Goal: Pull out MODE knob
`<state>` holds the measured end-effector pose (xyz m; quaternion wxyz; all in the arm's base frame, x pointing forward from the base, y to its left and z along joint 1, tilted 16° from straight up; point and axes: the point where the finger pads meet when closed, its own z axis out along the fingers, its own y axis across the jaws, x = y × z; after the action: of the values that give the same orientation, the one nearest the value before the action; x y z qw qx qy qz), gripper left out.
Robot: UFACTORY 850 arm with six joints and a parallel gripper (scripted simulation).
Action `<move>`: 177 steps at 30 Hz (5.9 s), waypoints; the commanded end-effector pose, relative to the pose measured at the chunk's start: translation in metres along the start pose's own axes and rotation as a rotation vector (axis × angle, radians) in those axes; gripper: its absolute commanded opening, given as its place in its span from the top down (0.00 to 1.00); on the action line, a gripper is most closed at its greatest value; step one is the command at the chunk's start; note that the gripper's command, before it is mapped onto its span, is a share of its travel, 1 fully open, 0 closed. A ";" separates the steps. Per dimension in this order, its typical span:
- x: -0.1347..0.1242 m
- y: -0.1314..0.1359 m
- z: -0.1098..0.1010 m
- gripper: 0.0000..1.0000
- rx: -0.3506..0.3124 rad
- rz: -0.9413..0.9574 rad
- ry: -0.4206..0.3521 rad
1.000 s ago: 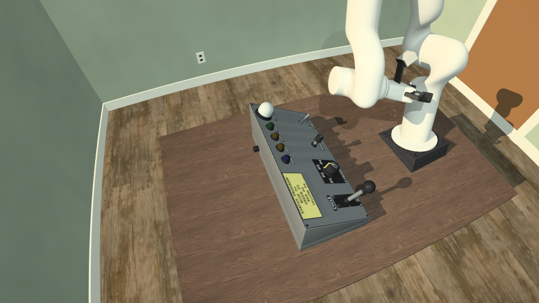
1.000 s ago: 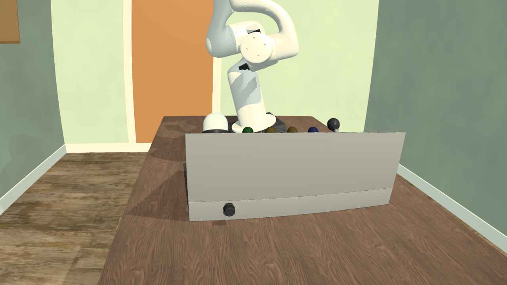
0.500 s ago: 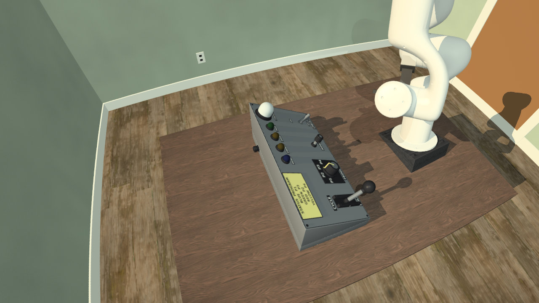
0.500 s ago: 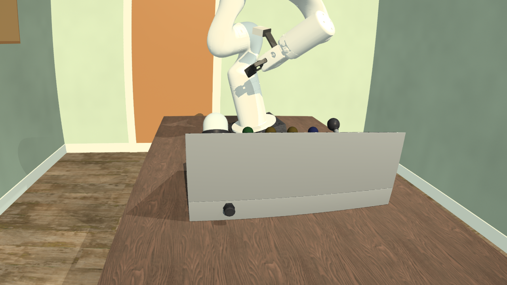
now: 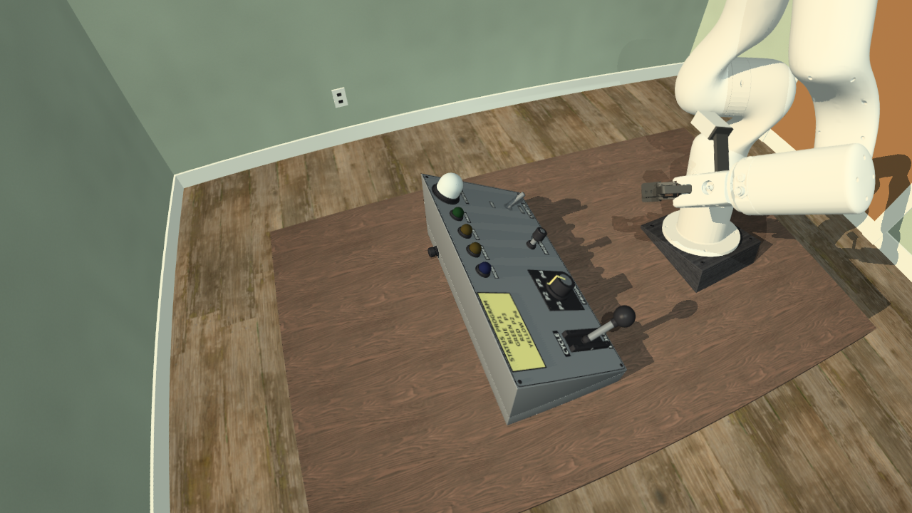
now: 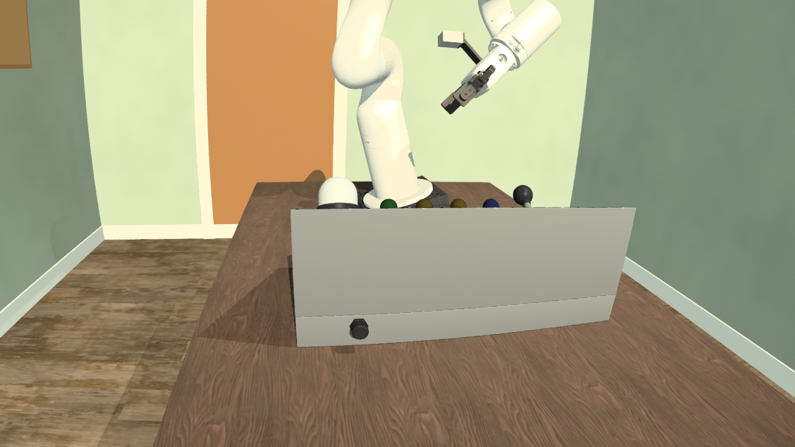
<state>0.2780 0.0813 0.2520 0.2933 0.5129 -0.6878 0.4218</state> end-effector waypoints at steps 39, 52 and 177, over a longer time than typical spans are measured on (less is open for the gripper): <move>-0.045 -0.035 -0.083 0.00 0.435 -0.085 -0.167; -0.045 -0.035 -0.083 0.00 0.435 -0.085 -0.167; 0.078 -0.065 0.216 0.00 1.310 -1.051 -0.101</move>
<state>0.3332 -0.1556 0.2359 0.0720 0.8481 -0.0032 0.5249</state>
